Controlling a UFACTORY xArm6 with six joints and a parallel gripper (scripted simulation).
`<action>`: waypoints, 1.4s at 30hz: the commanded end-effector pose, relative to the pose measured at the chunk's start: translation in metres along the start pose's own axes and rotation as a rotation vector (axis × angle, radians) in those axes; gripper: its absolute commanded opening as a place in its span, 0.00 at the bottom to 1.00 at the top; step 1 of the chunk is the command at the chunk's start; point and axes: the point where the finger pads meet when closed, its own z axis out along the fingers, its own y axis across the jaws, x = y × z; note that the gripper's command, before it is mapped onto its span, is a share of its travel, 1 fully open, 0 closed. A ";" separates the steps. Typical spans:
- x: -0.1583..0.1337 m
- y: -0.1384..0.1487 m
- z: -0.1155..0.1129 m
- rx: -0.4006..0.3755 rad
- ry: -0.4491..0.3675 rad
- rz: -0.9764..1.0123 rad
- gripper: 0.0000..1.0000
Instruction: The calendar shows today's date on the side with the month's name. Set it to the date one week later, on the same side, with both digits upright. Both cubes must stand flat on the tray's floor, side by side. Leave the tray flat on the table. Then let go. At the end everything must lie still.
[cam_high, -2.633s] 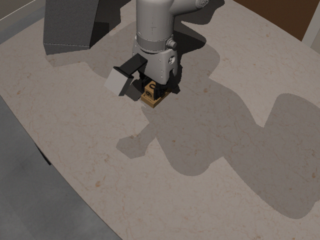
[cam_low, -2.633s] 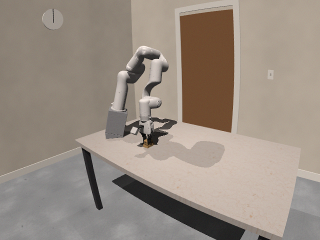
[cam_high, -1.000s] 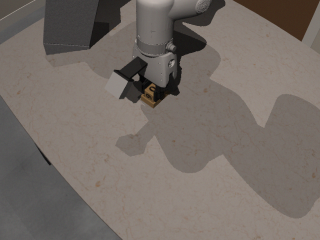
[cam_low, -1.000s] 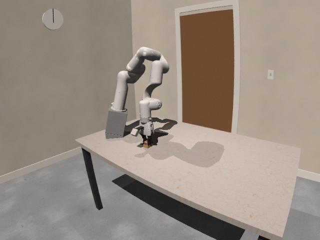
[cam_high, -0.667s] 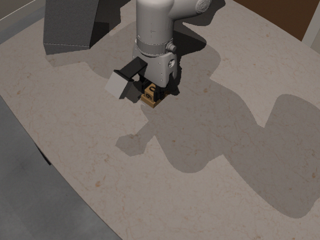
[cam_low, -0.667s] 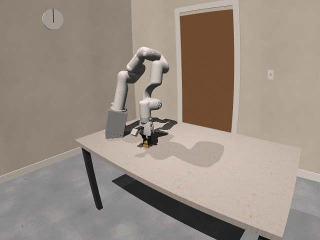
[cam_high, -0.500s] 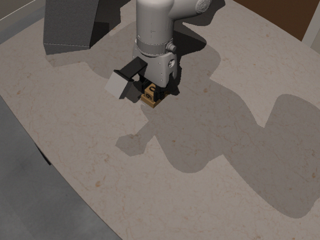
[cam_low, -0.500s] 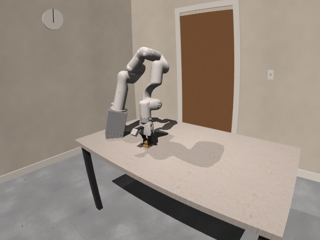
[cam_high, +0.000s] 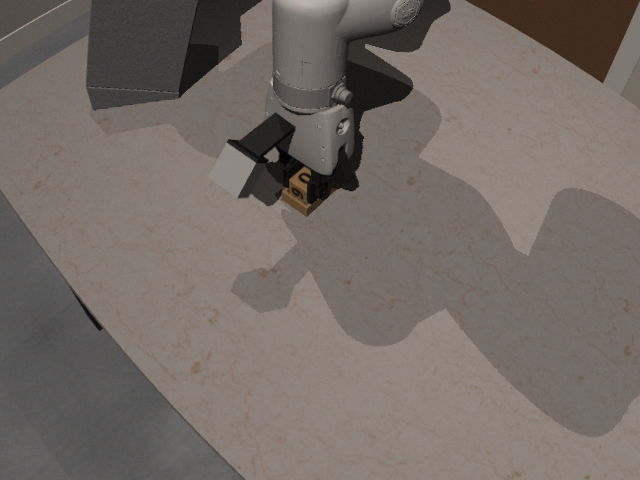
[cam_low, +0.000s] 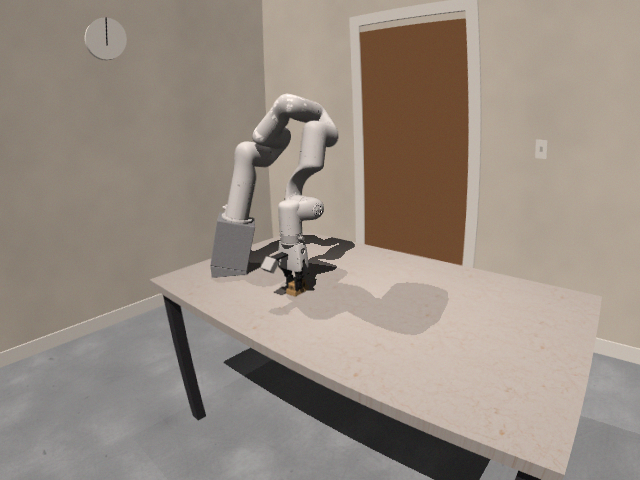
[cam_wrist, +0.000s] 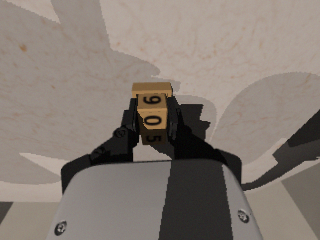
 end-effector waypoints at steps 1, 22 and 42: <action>0.000 -0.001 -0.001 0.002 0.001 0.000 0.27; 0.000 -0.001 -0.001 0.002 0.001 0.000 0.27; 0.000 -0.001 -0.001 0.002 0.001 0.000 0.31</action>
